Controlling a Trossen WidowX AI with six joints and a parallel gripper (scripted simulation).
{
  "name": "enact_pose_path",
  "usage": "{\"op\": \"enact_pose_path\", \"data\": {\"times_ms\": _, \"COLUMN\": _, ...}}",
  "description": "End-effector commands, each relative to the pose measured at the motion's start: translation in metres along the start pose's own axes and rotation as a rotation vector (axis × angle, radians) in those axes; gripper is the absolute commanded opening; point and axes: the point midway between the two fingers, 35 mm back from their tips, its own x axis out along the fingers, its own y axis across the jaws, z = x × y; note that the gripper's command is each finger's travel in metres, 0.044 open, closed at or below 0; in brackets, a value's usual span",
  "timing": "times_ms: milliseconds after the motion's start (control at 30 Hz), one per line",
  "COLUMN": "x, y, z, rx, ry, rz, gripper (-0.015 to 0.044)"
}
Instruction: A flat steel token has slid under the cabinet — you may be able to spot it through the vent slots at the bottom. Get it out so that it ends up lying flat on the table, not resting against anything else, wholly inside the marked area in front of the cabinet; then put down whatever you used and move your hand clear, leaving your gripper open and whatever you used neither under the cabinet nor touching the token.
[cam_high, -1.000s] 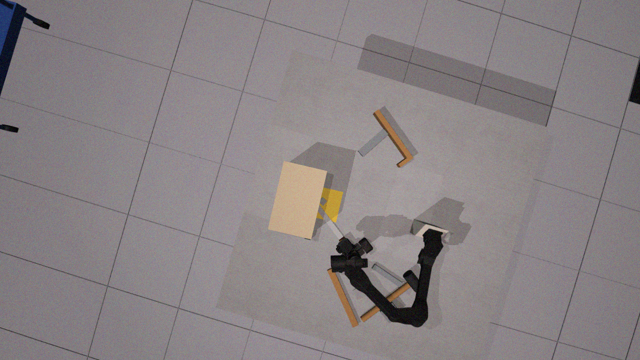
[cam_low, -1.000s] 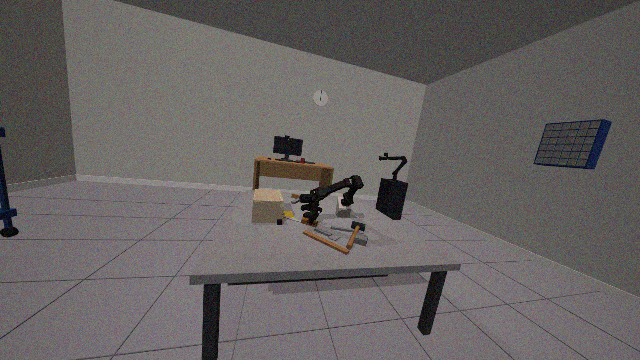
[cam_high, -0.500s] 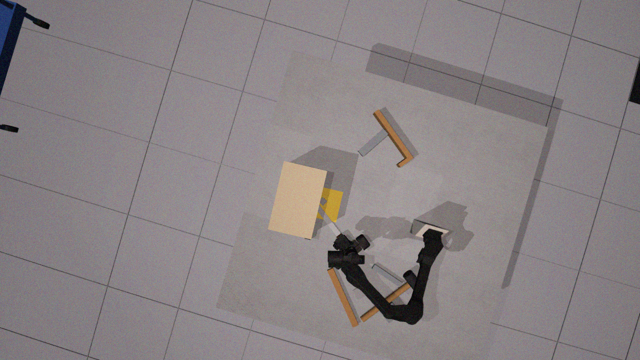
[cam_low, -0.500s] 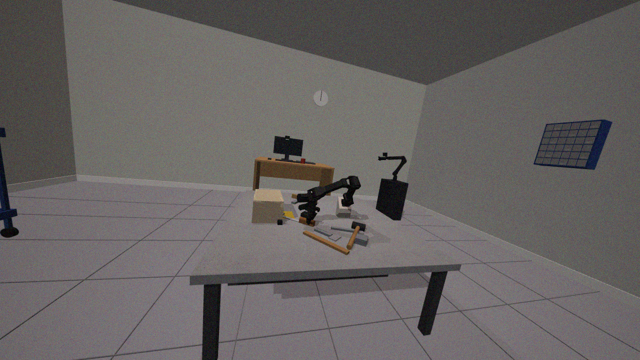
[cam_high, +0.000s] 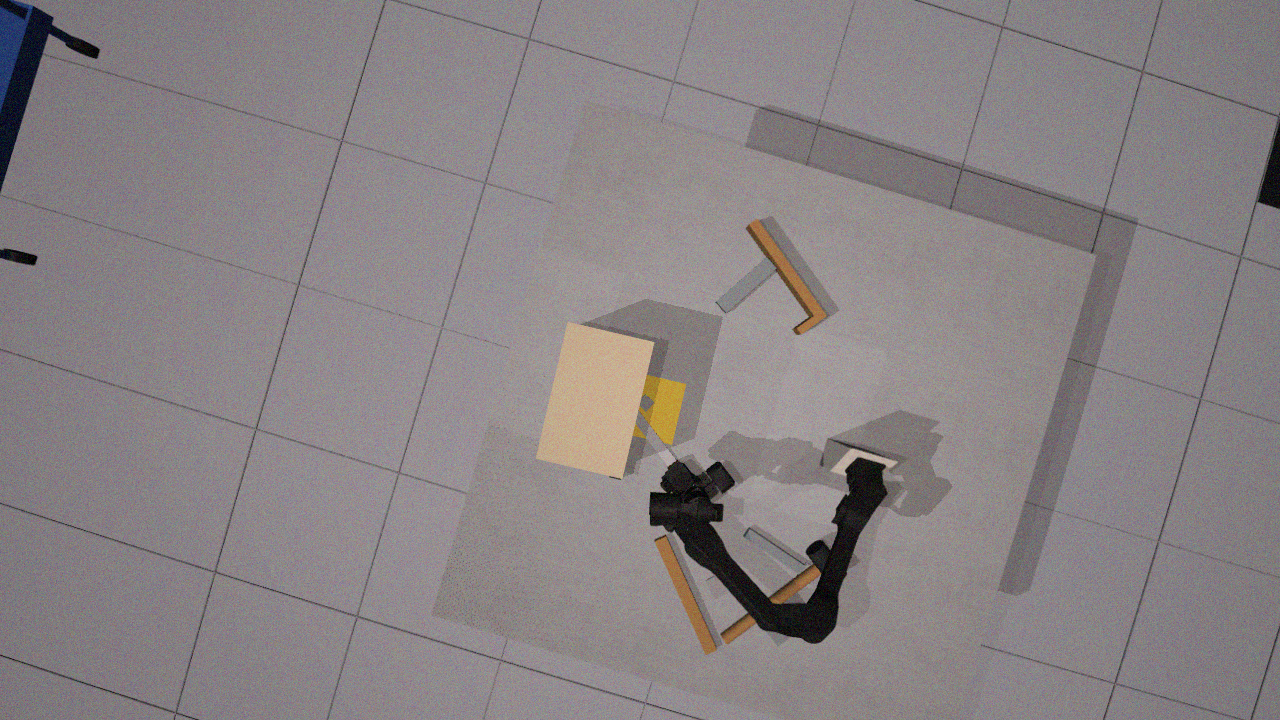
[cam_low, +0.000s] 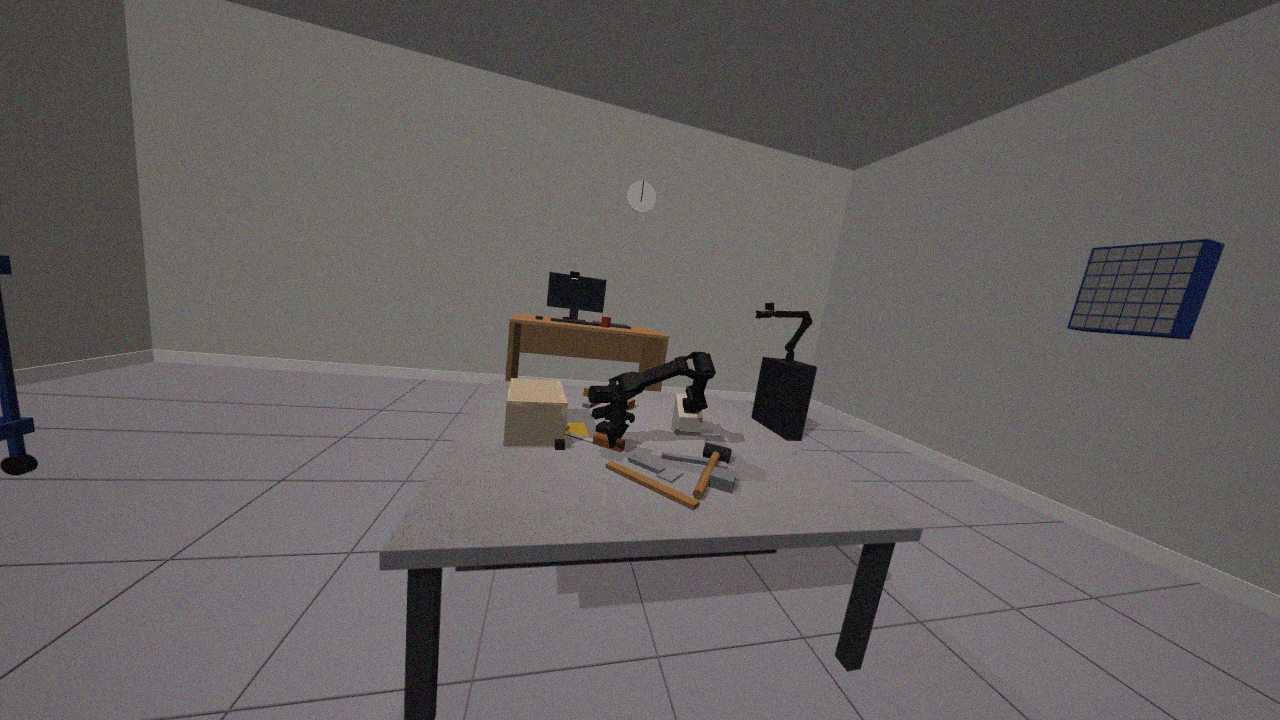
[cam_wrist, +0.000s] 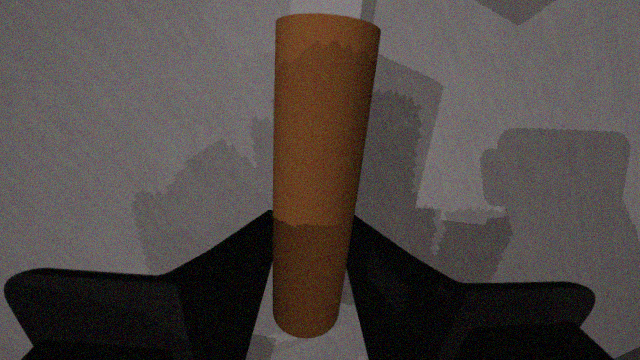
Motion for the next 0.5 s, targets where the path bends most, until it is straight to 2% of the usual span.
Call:
{"op": "enact_pose_path", "data": {"times_ms": 0, "x": 0.000, "y": 0.000, "z": 0.010, "rx": -0.002, "ry": -0.006, "rz": 0.001, "gripper": 0.0000}}
{"op": "enact_pose_path", "data": {"times_ms": 467, "x": 0.000, "y": 0.000, "z": 0.026, "rx": -0.003, "ry": -0.006, "rz": 0.001, "gripper": 0.0000}}
